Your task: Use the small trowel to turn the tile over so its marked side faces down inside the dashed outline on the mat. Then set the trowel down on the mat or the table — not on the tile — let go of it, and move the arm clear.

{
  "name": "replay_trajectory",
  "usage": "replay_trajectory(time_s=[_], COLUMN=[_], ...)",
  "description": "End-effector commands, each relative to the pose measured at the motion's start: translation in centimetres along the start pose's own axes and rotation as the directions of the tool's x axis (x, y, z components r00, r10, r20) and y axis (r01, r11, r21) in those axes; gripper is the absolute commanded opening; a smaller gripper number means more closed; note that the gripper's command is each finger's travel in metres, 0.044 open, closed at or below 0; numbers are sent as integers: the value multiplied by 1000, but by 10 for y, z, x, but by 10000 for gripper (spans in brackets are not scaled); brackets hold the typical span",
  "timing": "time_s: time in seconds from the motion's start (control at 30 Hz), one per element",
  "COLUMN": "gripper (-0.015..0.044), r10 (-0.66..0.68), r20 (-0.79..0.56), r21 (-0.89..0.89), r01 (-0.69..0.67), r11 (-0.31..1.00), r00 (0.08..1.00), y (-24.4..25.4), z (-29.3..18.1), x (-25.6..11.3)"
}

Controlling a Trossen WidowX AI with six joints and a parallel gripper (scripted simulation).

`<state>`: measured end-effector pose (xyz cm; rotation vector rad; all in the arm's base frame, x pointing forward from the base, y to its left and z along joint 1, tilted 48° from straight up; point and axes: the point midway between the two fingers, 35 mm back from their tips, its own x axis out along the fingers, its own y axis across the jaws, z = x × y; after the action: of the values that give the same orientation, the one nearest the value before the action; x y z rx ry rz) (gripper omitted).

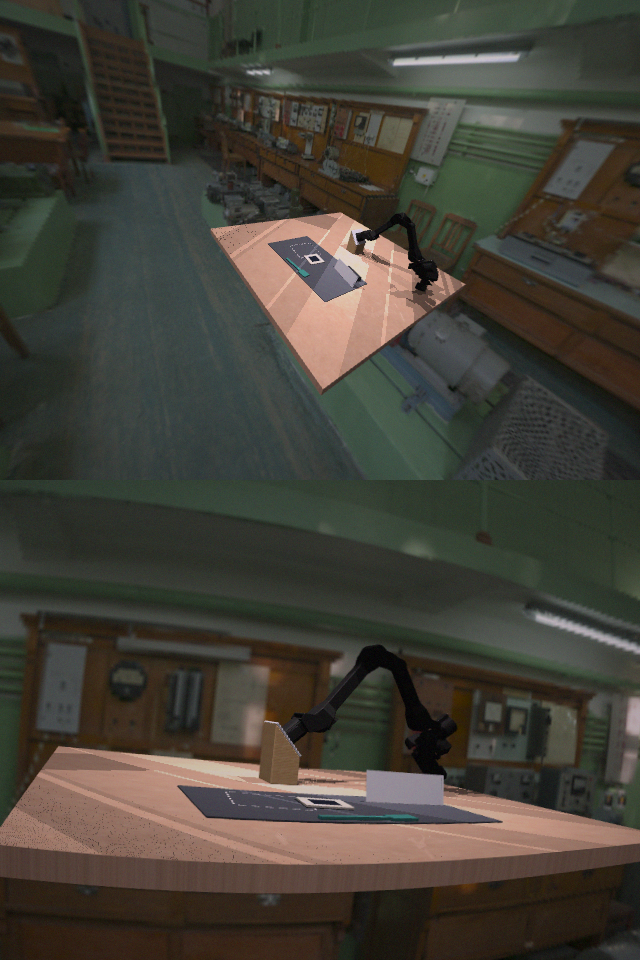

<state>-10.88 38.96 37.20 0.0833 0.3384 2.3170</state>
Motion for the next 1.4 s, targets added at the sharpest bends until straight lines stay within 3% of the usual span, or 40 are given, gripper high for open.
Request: replay_trajectory(time_s=[0.0, 0.53, 1.37], gripper=[100, 100, 100], r10=[-45, -222, -478], r20=[5, -39, -120], r21=[72, 424, 821], r01=[45, 217, 357], r11=[996, 879, 445], r00=[999, 974, 870], y=[-11, -63, -142], z=[7, 6, -14], x=[-9, -47, -129])
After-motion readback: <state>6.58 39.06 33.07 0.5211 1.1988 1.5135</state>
